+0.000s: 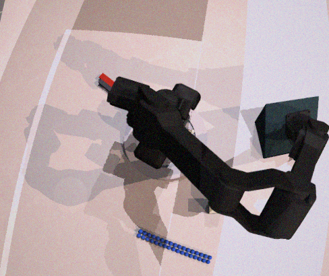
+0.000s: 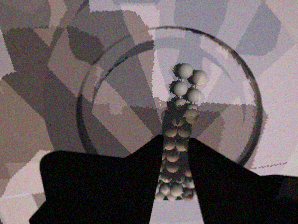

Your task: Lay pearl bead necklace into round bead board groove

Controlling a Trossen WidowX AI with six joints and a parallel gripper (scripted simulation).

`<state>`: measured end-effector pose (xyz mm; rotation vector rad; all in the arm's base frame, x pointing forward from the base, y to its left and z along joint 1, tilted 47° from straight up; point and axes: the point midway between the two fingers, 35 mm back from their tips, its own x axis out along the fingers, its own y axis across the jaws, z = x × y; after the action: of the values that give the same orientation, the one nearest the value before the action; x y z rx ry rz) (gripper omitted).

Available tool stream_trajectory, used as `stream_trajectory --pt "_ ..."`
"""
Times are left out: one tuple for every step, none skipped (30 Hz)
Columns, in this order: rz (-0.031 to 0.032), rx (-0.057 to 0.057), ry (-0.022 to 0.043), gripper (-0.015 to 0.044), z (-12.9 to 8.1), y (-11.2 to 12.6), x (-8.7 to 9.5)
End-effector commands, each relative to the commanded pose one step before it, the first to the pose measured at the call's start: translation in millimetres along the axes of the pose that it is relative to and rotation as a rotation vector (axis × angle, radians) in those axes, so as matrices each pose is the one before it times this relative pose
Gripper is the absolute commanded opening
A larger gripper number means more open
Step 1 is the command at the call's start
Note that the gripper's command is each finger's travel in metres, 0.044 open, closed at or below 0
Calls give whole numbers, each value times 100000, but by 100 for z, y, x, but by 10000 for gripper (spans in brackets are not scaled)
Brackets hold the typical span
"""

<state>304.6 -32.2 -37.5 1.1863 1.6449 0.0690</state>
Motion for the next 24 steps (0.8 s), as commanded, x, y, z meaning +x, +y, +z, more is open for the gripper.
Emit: stream_trajectory --pt "90 -75 -77 0 29 7 -206" --pt "53 80 -9 0 7 0 -252" --pt "68 99 -9 0 6 0 -316" --pt "71 99 -7 0 3 0 -318" --pt "74 98 -4 0 -1 -1 -319" --pt "77 97 -2 0 -5 -1 -320" --pt "80 96 0 0 -8 -2 -320" --pt "66 77 2 0 -9 -1 -257" --pt "41 46 2 0 -7 -1 -154" --pt "14 15 1 0 -2 0 -51" --pt "0 0 0 0 0 0 0" --pt "-2 0 -5 0 18 47 -2" --pt "-6 0 -13 0 52 142 -7" --pt "-8 -1 -21 0 86 238 -11" --pt "-7 -2 -23 0 103 297 -12" --pt "-4 -3 -20 0 100 300 -11" --pt "-2 -4 -18 0 96 302 -9" --pt "1 -5 -15 0 93 304 -8" --pt "4 -6 -12 0 89 306 -7" --pt "7 -6 -9 0 85 308 -5" --pt "9 -7 -6 0 82 309 -4" --pt "12 -8 -3 0 78 311 -2" --pt "14 -9 0 0 74 313 -1" --pt "17 -10 3 0 70 314 0"
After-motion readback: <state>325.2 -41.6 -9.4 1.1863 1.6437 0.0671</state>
